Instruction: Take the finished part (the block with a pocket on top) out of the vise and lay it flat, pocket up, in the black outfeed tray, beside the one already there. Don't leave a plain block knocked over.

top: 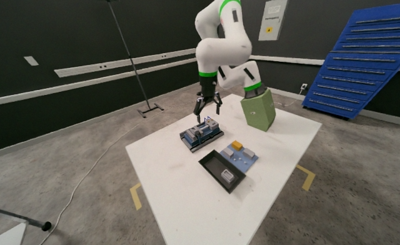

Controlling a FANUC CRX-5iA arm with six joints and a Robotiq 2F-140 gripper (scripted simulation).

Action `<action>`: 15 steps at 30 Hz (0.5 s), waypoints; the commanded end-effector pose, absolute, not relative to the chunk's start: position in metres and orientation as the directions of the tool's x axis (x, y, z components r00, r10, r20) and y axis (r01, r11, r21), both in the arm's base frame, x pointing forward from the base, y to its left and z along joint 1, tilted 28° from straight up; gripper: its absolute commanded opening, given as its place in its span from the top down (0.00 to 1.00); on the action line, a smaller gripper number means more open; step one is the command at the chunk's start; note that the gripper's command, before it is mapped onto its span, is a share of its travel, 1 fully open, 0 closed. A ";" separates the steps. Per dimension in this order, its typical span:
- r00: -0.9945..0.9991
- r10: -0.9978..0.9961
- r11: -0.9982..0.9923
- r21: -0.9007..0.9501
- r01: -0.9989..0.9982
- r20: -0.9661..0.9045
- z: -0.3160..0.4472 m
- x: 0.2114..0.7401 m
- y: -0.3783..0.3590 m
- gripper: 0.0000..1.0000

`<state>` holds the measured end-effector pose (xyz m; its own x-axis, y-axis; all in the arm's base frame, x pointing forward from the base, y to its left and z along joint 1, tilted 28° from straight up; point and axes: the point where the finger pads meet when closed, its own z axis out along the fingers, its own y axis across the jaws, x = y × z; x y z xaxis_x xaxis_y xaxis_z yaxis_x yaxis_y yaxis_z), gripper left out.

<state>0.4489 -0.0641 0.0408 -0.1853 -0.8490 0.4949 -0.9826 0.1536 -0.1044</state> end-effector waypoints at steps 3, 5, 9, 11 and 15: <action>-0.158 -0.871 0.130 -0.093 -0.987 0.465 0.056 0.488 -0.099 0.00; -0.151 -0.875 0.121 -0.095 -0.988 0.459 0.062 0.498 -0.113 0.00; -0.140 -0.881 0.107 -0.099 -0.989 0.452 0.072 0.514 -0.137 0.00; -0.140 -0.881 0.106 -0.099 -0.989 0.452 0.072 0.515 -0.138 0.00; -0.140 -0.881 0.106 -0.099 -0.989 0.452 0.072 0.515 -0.138 0.90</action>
<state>0.5140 -0.1382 0.0715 -0.1398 -0.8809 0.4523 -0.9894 0.1065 -0.0985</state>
